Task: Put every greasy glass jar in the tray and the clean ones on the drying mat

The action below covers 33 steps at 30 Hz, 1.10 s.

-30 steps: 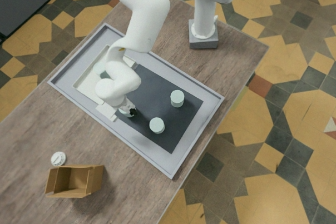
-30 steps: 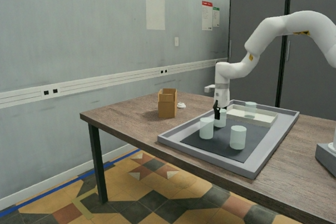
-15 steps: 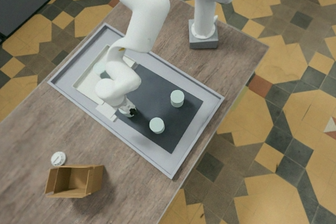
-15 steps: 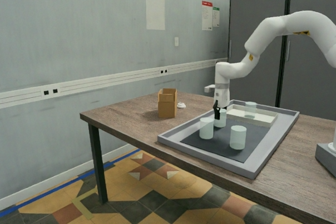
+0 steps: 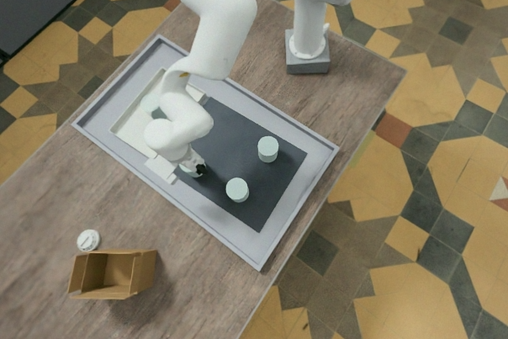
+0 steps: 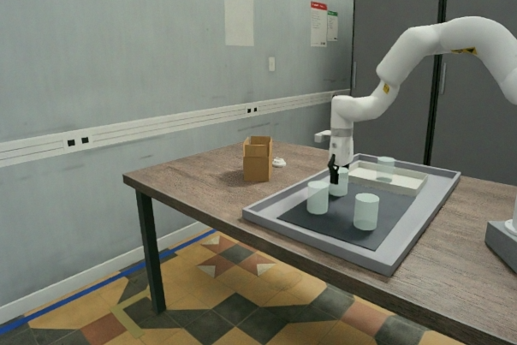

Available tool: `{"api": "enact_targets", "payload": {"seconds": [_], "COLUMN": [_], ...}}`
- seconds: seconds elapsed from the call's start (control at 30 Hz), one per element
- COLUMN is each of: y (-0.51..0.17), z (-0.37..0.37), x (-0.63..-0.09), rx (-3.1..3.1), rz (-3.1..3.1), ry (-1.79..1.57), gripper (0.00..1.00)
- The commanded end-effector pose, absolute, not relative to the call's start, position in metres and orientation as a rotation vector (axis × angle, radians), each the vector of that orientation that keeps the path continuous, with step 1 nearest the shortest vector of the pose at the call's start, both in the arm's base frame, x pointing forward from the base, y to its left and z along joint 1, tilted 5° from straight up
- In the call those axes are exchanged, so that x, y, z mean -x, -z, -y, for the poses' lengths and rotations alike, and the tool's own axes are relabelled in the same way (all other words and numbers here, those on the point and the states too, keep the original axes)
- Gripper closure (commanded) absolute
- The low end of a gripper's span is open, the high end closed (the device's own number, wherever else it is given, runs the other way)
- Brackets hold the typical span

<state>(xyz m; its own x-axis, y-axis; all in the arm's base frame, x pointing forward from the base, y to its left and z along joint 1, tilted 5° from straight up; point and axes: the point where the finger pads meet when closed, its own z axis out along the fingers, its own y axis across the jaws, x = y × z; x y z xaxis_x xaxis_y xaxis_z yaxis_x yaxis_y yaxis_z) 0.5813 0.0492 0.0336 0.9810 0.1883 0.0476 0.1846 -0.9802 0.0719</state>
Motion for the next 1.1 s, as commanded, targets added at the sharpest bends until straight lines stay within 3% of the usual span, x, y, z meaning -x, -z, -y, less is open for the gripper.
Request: {"api": "enact_targets", "payload": {"seconds": [0.0,0.23,0.27,1.07], "y": [-0.035,-0.035,-0.035,-0.064], "z": [-0.049,-0.049,-0.049,-0.051], "x": [-0.583,-0.583,-0.583,-0.581], "rx": [-3.060,-3.060,-3.060,-3.060], "rz": [-0.288,-0.288,-0.288,-0.288], "ry": [-0.090,-0.090,-0.090,-0.090], "gripper": [0.32,0.32,1.00,1.00]}}
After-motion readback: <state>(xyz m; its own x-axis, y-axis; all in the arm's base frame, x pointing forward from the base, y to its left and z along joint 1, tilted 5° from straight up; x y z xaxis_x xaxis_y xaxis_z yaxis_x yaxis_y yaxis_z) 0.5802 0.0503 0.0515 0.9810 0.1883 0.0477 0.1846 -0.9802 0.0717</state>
